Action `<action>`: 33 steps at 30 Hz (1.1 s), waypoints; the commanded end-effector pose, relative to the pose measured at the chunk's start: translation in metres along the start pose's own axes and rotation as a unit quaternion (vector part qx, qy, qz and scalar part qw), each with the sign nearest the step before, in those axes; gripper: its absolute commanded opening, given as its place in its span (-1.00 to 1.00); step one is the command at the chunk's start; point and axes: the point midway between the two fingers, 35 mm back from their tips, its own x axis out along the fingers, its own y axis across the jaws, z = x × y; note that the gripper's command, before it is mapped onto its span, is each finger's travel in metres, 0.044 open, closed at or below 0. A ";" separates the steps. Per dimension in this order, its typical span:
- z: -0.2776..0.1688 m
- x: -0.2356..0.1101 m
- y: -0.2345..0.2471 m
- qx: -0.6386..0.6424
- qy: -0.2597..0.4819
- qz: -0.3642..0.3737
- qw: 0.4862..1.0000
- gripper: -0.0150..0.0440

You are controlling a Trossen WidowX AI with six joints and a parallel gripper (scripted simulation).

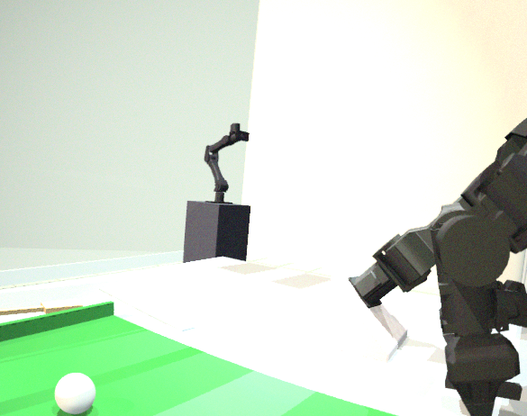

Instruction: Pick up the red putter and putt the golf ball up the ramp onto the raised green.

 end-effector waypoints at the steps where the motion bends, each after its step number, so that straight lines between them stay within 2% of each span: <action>1: -0.002 0.006 0.001 0.003 0.000 0.001 1.000 1.00; 4: -0.003 0.008 0.001 0.003 0.000 0.001 1.000 1.00; 19: -0.001 0.005 0.000 0.000 -0.001 0.001 1.000 -0.33; 26: -0.001 0.005 0.000 0.000 -0.001 0.001 1.000 -0.49; 33: 0.002 -0.017 -0.003 0.001 0.005 0.001 1.000 -0.49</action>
